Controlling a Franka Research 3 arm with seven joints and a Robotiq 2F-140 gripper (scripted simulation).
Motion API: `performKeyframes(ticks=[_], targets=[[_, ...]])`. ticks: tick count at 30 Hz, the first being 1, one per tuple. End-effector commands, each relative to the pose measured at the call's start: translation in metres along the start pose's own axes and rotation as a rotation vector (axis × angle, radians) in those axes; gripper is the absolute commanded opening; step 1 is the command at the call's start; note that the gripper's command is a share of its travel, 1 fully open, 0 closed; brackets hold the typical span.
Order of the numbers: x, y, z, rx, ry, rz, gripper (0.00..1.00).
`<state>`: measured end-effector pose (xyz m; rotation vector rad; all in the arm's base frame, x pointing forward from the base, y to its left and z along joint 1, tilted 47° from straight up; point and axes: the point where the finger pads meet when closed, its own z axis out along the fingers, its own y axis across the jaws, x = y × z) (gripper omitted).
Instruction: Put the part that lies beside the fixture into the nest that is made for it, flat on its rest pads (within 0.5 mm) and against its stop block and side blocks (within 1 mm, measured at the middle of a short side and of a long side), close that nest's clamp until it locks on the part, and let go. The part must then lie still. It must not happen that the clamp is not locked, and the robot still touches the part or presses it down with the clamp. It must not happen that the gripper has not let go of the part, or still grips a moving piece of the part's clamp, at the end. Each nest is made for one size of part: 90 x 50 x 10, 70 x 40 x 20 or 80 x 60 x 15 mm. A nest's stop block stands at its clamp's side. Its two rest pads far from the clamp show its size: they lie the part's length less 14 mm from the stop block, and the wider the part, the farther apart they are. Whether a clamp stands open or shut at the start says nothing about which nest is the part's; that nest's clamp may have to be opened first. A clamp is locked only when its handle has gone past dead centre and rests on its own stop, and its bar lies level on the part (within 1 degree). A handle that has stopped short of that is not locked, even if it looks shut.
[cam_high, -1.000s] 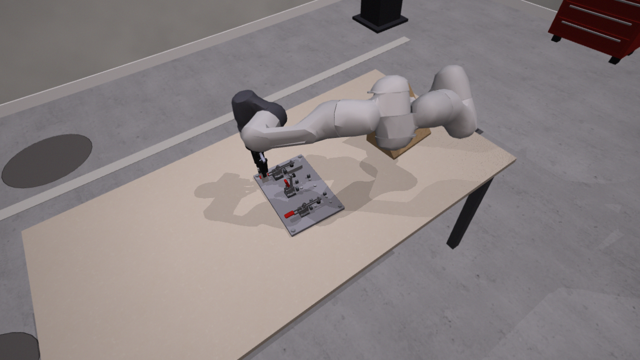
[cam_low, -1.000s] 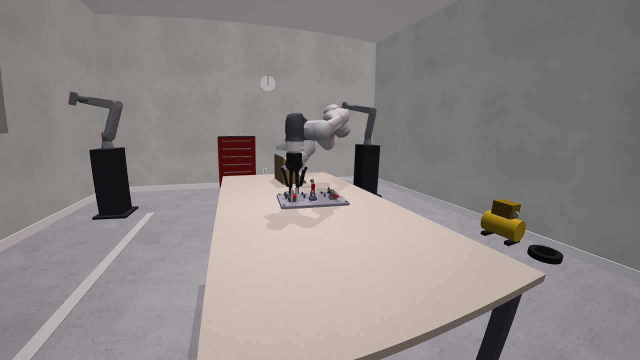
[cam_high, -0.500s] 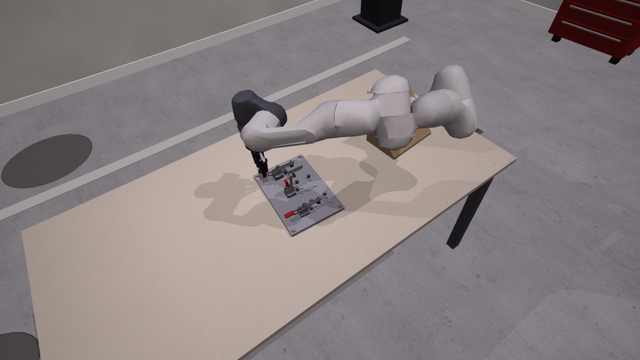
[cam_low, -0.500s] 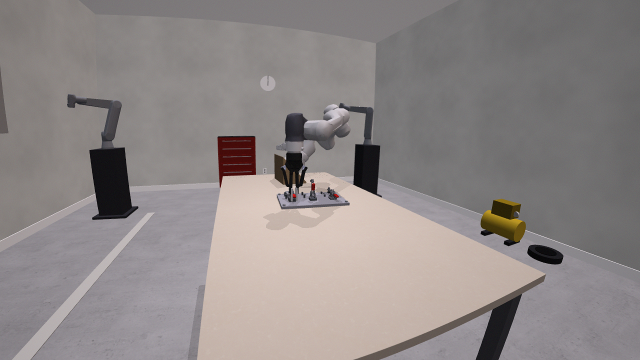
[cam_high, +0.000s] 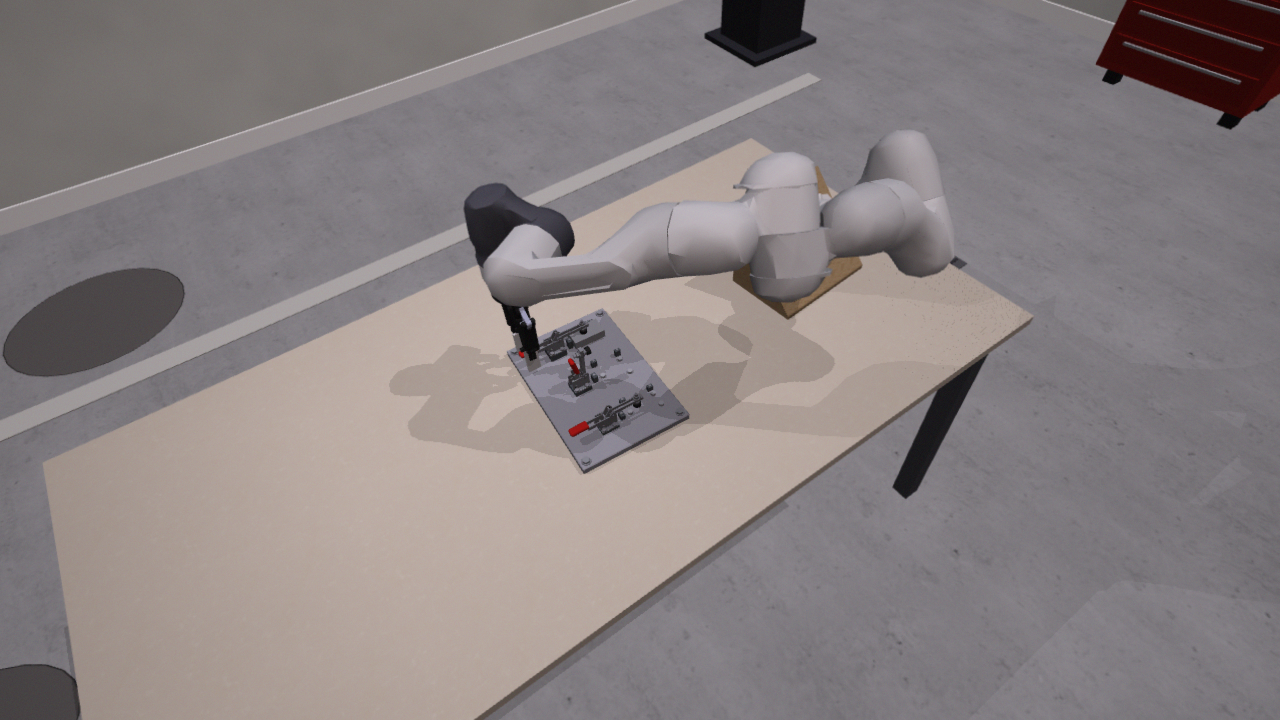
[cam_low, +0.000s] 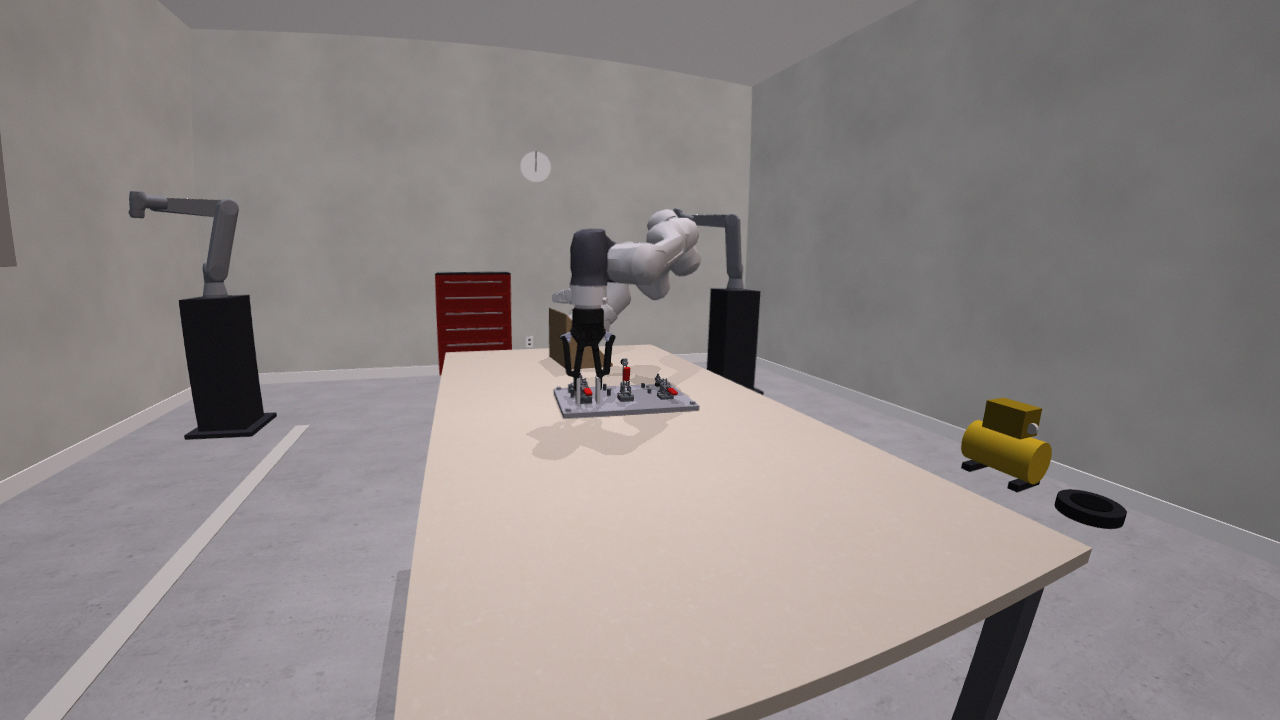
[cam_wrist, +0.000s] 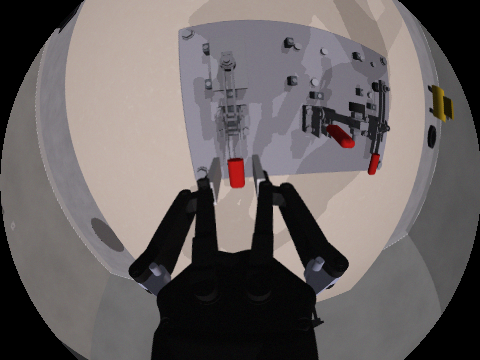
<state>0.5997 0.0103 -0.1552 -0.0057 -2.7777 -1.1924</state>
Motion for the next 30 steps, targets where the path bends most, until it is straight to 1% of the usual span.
performKeyframes(ticks=[1, 23, 26, 30], targets=[[-0.002, 0.000, 0.002, 0.002, -0.003, 0.002, 0.28], [-0.002, 0.000, 0.001, 0.002, -0.003, 0.002, 0.28], [-0.002, 0.000, -0.003, 0.002, -0.003, 0.002, 0.28], [-0.002, 0.000, -0.015, 0.002, -0.003, 0.002, 0.28]])
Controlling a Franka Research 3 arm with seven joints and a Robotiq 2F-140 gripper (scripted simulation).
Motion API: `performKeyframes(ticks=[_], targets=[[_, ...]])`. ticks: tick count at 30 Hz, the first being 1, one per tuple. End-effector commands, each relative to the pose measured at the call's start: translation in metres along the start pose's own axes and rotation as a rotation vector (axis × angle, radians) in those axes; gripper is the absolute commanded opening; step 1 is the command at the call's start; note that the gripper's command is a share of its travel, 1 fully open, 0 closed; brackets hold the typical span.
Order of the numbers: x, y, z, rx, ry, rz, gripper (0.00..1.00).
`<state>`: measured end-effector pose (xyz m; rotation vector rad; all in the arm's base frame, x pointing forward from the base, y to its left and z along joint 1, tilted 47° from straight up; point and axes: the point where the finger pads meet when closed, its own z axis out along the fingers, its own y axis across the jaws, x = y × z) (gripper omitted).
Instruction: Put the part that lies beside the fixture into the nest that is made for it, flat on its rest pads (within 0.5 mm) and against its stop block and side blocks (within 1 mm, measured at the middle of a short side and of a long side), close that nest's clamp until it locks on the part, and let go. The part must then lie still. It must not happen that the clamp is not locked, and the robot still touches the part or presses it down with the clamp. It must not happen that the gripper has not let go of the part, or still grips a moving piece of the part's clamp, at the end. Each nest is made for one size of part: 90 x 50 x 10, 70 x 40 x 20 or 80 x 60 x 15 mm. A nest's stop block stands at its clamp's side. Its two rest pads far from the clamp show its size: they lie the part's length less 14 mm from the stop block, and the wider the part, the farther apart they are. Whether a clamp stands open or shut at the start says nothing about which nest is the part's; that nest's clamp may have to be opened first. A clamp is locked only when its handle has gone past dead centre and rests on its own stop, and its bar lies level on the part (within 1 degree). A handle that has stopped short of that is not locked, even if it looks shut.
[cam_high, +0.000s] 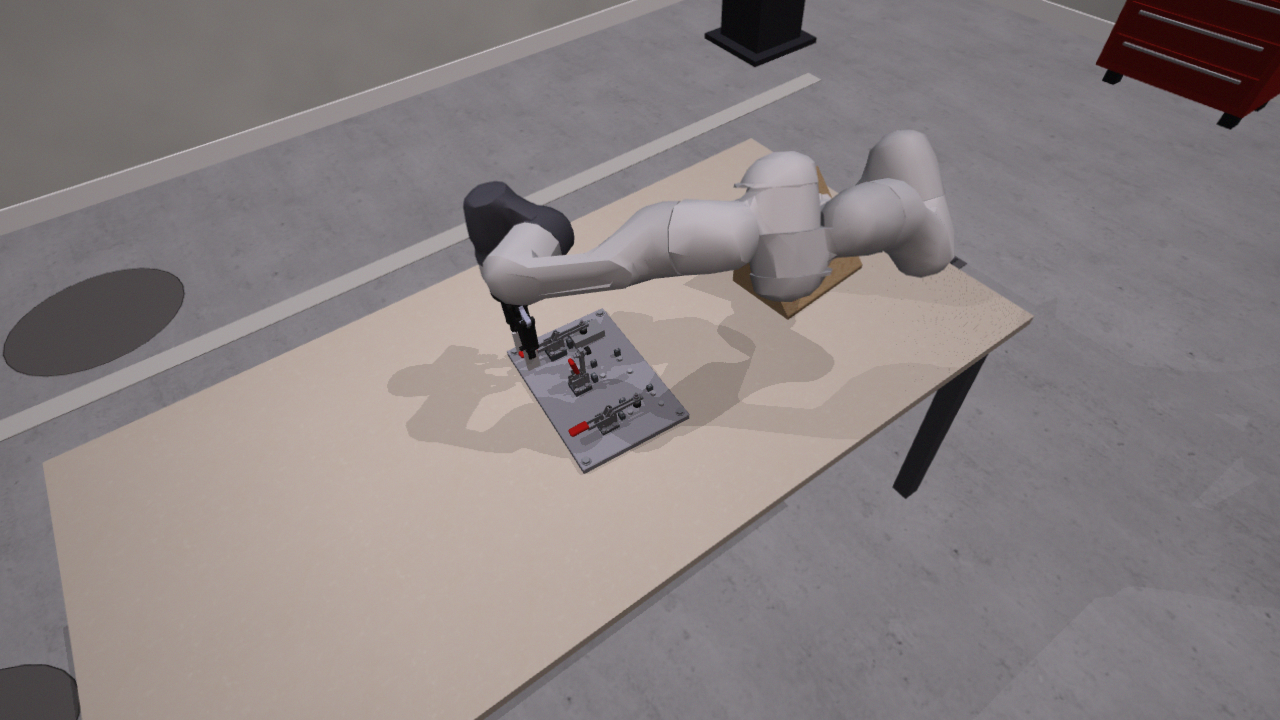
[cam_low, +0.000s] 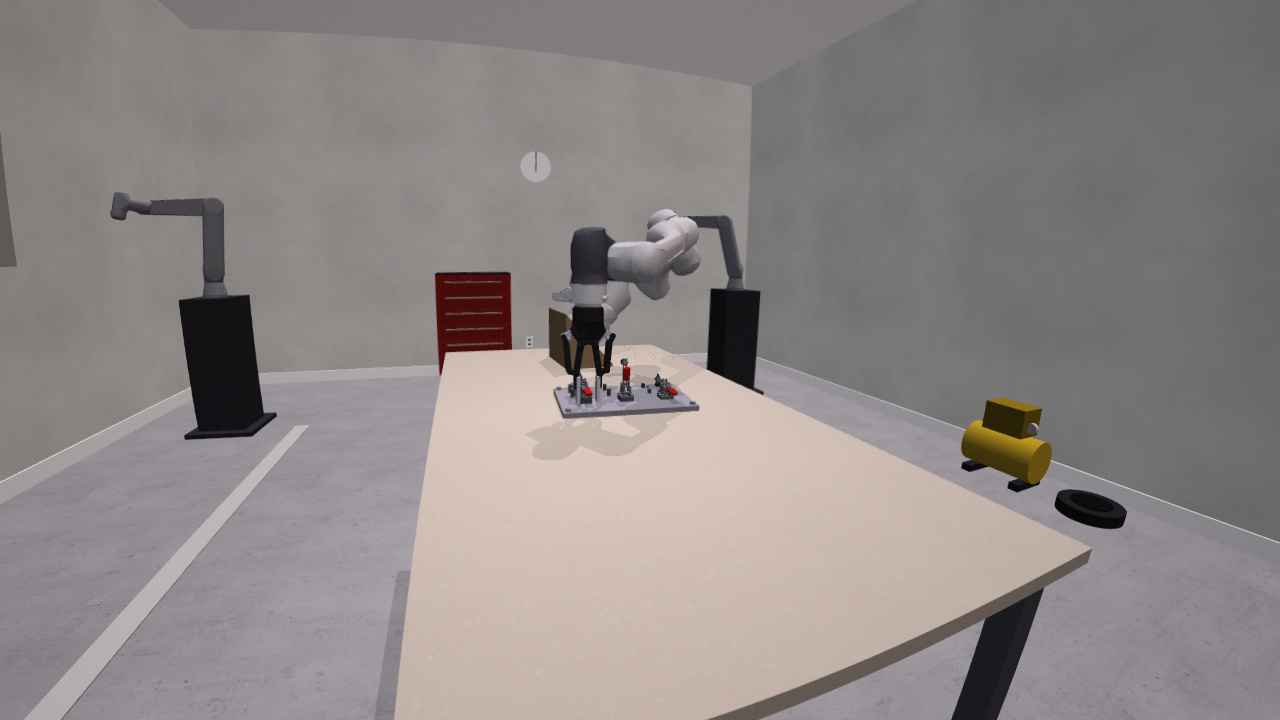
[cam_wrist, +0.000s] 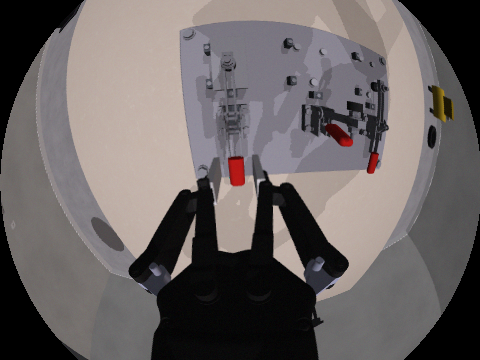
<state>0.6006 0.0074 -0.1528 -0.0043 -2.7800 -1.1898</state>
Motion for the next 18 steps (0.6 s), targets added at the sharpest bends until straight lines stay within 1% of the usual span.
performKeyframes(ticks=[1, 8, 10, 14, 18], targets=[[-0.001, 0.000, -0.015, 0.000, -0.003, 0.003, 0.28], [-0.001, 0.000, -0.043, 0.000, -0.003, 0.003, 0.28], [-0.001, 0.000, -0.043, 0.000, -0.003, 0.003, 0.28], [-0.001, 0.000, -0.052, 0.000, -0.003, 0.003, 0.28], [-0.001, 0.000, -0.055, 0.000, -0.003, 0.003, 0.28]])
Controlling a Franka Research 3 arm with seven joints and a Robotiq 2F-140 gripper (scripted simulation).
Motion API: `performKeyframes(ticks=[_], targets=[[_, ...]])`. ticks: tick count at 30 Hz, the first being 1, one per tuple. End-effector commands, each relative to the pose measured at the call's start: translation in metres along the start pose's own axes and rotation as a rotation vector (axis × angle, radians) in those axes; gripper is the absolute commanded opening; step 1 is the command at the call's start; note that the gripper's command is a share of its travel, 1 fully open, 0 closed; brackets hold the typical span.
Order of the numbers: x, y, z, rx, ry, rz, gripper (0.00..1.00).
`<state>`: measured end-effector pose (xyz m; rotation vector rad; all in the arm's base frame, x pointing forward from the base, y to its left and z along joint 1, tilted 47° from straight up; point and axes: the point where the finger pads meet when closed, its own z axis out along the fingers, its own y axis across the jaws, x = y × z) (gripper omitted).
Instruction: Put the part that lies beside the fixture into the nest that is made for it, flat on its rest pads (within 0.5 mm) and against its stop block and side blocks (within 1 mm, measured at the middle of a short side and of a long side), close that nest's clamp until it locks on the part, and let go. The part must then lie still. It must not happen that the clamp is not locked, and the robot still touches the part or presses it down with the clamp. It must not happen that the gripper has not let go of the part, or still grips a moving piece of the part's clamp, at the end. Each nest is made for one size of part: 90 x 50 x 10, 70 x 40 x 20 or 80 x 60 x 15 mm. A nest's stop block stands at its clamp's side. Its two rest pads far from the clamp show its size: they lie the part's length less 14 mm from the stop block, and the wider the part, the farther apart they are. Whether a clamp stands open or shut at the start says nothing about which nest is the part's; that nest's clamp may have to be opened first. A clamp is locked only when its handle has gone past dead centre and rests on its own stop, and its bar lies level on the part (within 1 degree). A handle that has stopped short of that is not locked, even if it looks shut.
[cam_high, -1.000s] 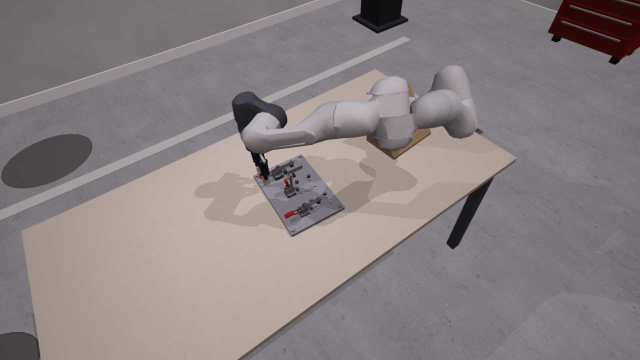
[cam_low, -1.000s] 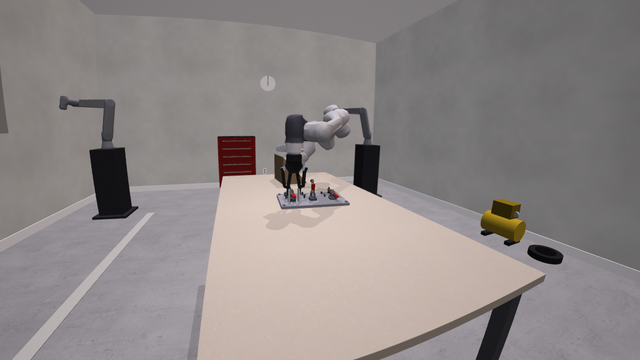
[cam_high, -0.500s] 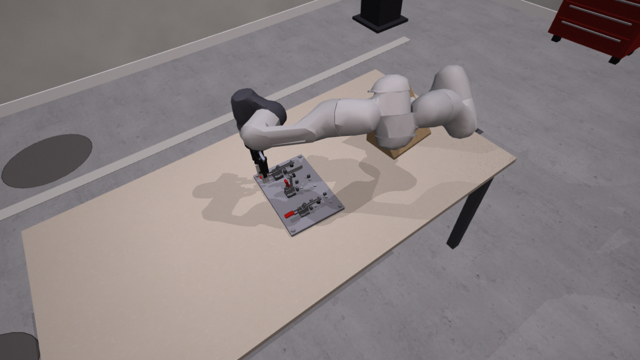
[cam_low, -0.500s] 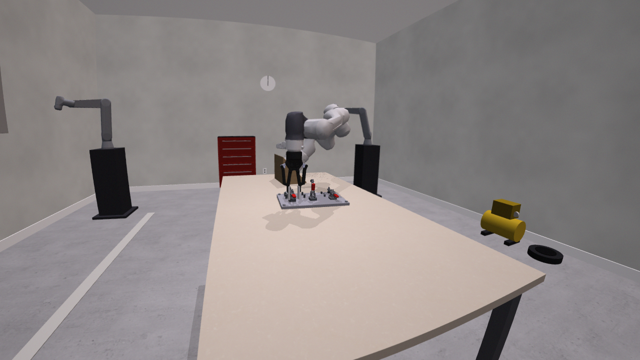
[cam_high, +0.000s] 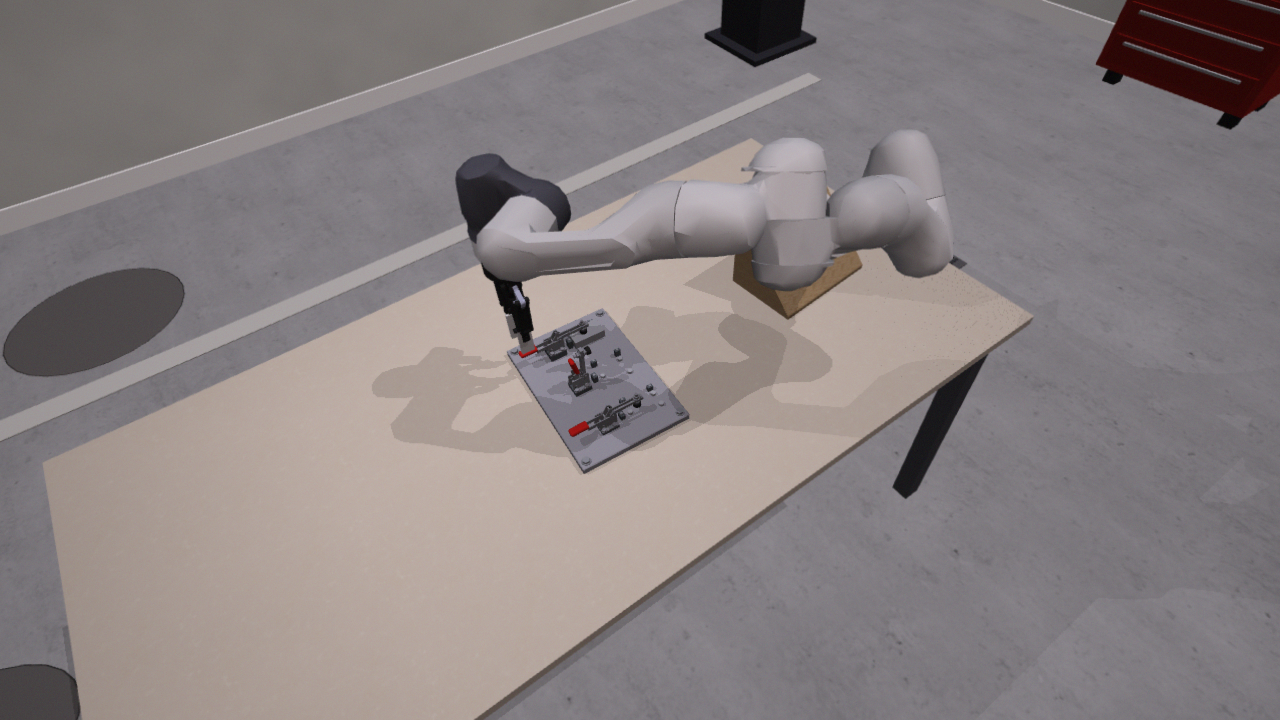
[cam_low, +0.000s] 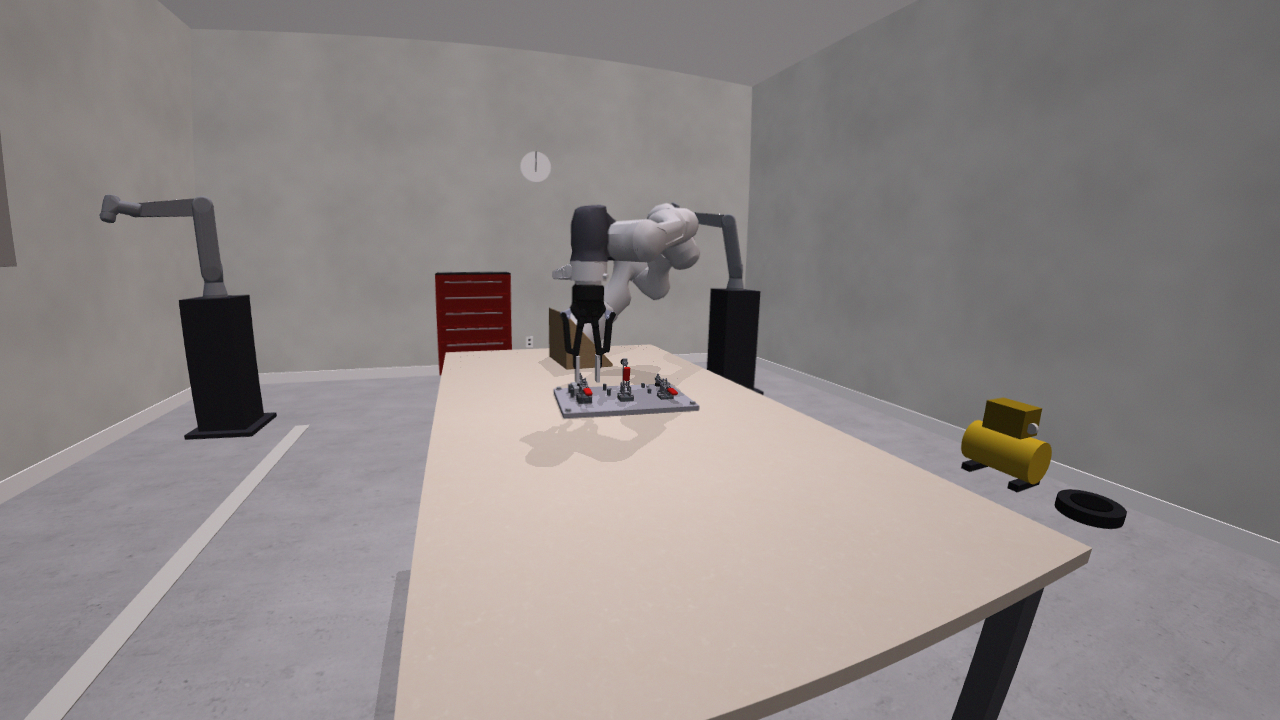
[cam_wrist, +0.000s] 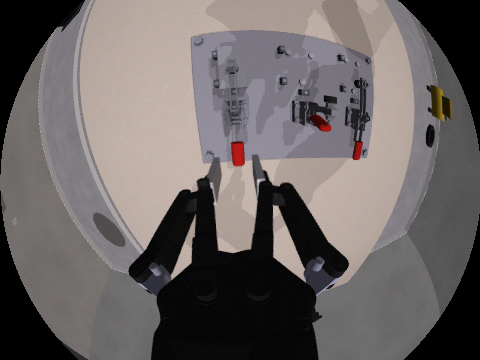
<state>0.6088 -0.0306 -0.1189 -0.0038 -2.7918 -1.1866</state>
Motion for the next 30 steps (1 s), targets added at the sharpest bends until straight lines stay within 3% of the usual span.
performKeyframes(ticks=[1, 19, 30], targets=[[0.002, 0.002, -0.003, -0.005, 0.006, 0.007, 0.28], [0.002, 0.002, -0.004, -0.005, 0.006, 0.007, 0.28], [0.002, 0.002, -0.020, -0.005, 0.006, 0.007, 0.28]])
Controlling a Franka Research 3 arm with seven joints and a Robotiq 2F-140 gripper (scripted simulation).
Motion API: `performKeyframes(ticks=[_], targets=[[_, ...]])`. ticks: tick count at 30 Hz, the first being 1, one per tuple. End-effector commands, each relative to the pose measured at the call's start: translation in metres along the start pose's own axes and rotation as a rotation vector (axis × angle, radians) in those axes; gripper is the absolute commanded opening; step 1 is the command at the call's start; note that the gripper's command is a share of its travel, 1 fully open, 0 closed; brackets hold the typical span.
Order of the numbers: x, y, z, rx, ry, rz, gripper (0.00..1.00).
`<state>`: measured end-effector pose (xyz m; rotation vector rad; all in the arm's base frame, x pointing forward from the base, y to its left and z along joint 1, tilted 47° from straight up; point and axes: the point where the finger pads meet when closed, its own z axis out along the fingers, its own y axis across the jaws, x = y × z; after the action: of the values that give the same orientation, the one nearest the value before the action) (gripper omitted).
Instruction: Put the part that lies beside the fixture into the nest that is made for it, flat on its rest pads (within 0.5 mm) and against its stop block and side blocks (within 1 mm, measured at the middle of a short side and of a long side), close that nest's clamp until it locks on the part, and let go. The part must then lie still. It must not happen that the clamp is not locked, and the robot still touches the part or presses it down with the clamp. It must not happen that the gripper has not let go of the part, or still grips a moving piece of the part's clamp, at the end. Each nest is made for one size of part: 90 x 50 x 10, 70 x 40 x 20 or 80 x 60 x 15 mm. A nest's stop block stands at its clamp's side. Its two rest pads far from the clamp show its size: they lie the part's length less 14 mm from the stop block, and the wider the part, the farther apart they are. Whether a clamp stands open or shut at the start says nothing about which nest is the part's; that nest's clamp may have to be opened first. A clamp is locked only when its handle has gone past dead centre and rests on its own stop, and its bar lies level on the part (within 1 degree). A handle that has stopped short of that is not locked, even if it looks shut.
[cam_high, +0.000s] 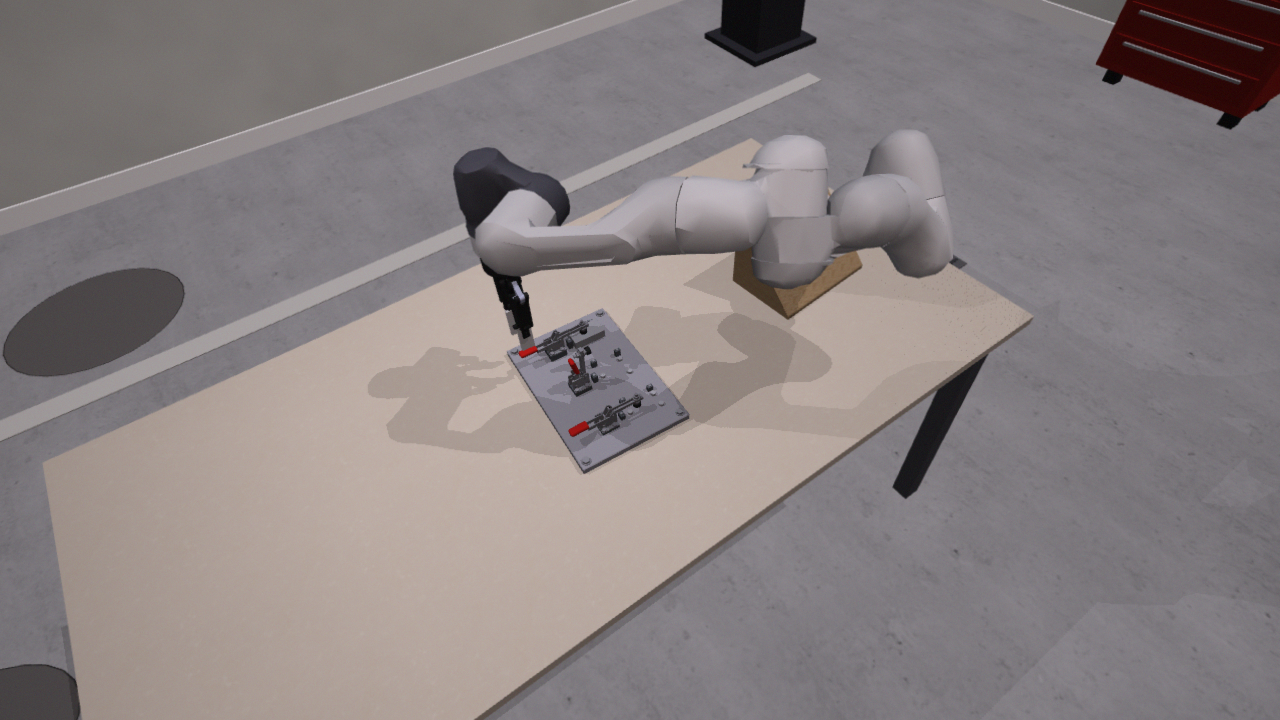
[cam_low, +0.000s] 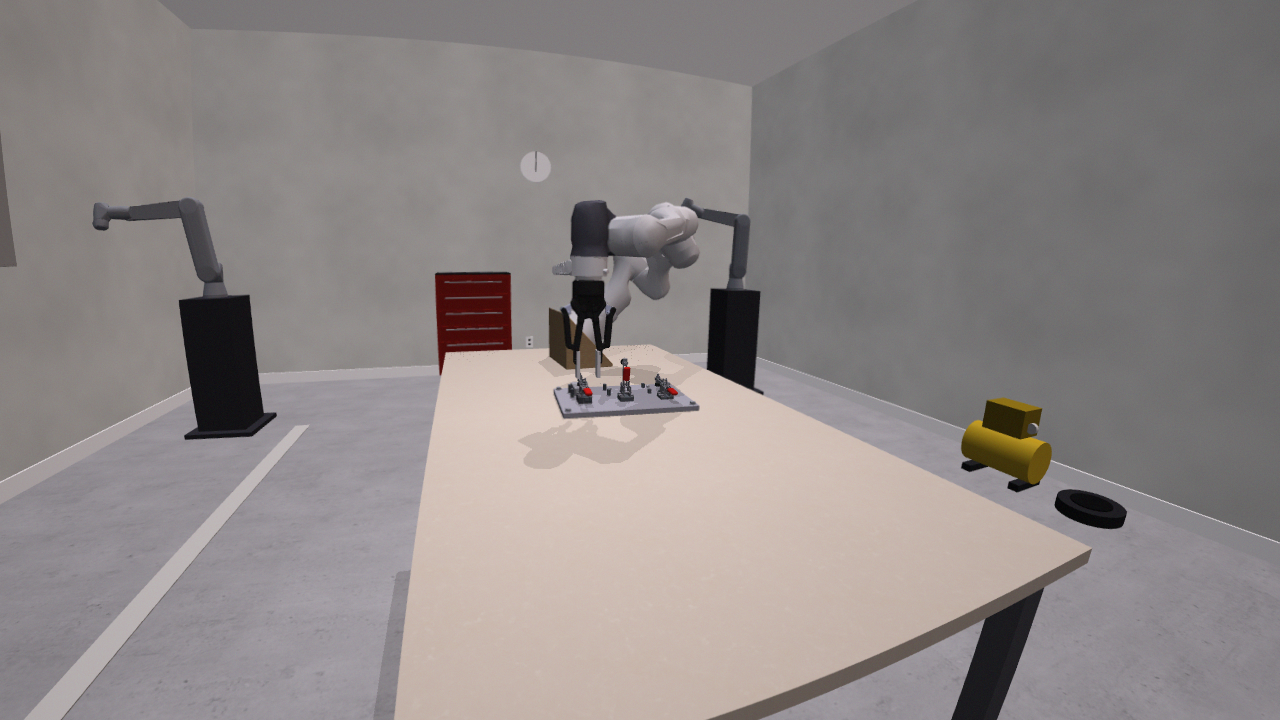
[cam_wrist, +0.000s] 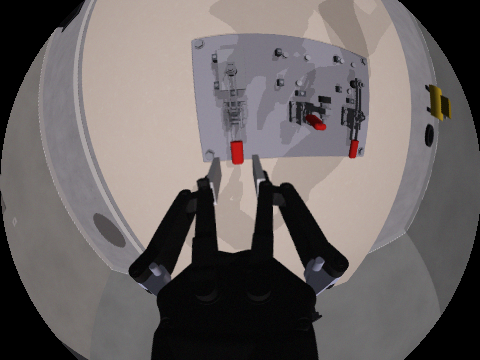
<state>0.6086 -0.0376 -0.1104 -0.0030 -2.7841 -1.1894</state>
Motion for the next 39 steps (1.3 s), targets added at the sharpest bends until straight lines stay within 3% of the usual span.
performKeyframes(ticks=[1, 11, 19, 39], targets=[[0.000, 0.000, -0.013, -0.001, 0.000, 0.005, 0.28], [0.000, 0.000, -0.045, -0.001, 0.000, 0.005, 0.28], [0.000, 0.000, -0.058, -0.001, 0.000, 0.005, 0.28], [0.000, 0.000, -0.062, -0.001, 0.000, 0.005, 0.28]])
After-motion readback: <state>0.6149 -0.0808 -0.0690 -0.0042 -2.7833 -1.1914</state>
